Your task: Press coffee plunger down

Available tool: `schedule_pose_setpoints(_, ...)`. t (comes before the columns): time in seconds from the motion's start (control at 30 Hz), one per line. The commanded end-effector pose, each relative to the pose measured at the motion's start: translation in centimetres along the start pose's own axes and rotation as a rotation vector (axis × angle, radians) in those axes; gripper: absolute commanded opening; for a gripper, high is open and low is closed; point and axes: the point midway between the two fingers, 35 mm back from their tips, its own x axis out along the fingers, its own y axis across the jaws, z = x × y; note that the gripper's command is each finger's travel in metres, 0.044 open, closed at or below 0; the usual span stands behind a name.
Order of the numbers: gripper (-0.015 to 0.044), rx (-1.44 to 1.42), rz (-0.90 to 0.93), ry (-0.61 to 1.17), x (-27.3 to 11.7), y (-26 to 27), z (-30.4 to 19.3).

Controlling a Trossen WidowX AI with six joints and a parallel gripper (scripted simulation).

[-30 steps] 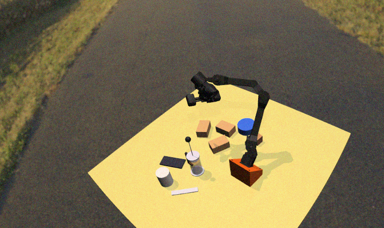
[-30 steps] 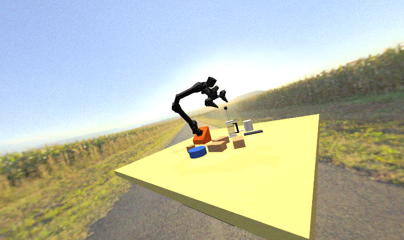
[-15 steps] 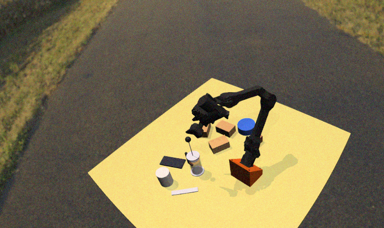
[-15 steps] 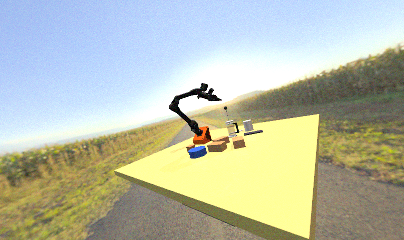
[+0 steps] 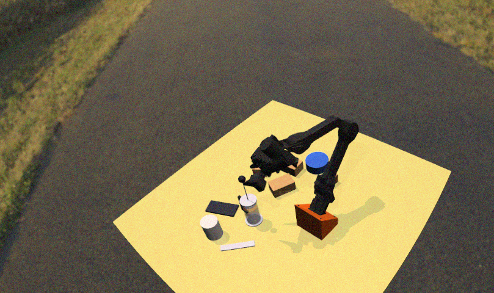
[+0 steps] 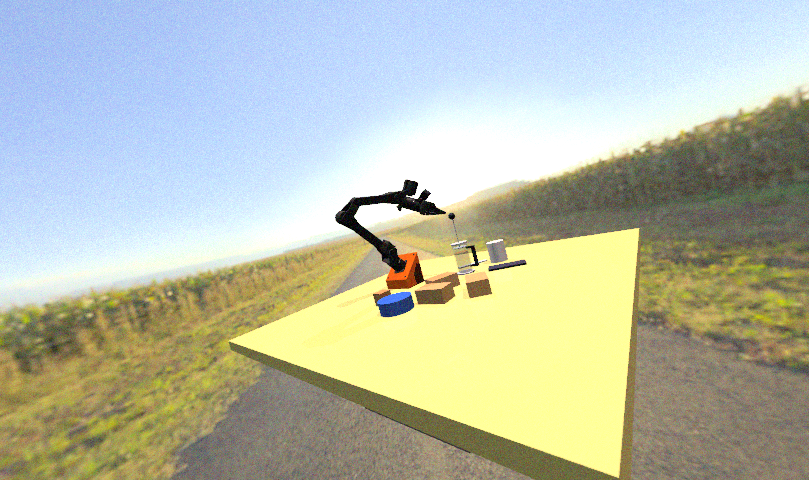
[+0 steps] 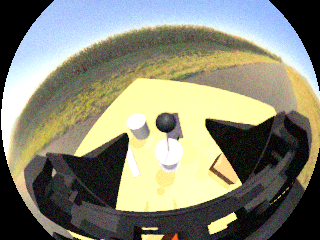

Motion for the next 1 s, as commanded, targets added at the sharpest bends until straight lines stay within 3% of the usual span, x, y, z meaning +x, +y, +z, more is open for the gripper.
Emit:
schedule_pose_setpoints(0.0, 0.044, 0.003, 0.004, -0.005, 0.3, -0.1, -0.1)
schedule_pose_setpoints(0.8, 0.044, 0.003, 0.002, -0.008, 3.9, -0.2, -0.2)
schedule_pose_setpoints(0.97, 0.0309, 0.003, 0.002, -0.008, 3.9, -0.2, -0.2)
